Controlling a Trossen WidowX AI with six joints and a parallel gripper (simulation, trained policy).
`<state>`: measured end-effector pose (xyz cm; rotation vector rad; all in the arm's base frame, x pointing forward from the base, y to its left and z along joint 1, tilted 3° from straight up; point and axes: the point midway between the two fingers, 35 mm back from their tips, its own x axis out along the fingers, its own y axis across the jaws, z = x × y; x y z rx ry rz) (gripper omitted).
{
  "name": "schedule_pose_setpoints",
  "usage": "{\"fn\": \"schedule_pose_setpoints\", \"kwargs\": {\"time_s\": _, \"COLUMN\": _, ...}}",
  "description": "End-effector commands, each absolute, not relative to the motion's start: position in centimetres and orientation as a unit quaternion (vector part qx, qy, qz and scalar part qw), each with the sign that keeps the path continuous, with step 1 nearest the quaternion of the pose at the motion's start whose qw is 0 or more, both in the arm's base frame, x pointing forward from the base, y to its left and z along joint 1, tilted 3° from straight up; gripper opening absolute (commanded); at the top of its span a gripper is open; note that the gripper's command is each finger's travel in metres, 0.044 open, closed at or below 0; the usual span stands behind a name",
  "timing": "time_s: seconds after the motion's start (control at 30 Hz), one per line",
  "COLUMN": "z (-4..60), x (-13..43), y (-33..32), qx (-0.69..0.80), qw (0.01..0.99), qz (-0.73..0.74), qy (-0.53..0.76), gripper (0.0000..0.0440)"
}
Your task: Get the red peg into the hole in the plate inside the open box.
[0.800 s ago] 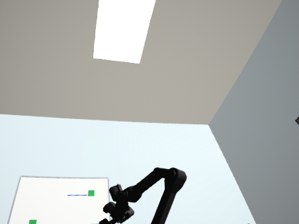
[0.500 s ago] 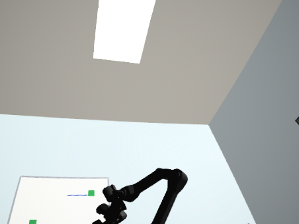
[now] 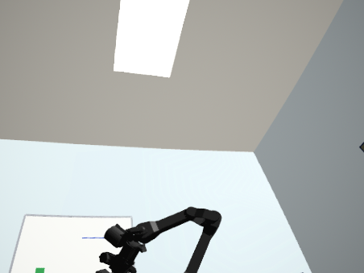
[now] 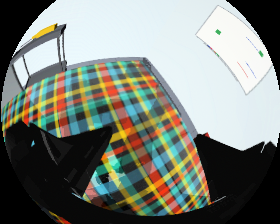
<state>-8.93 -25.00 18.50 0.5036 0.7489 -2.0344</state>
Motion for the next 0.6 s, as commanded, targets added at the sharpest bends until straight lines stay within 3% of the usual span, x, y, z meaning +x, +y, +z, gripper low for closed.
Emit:
{"fn": "schedule_pose_setpoints", "kwargs": {"time_s": 0.0, "z": 18.0, "x": -6.6, "y": -25.5, "qx": 0.214, "qw": 0.465, "qz": -0.801, "qy": 0.311, "gripper": 0.044}}
{"fn": "schedule_pose_setpoints", "kwargs": {"time_s": 0.57, "z": 16.4, "x": 7.3, "y": -23.4, "qx": 0.245, "qw": 0.597, "qz": -0.667, "qy": 0.372, "gripper": 0.044}}
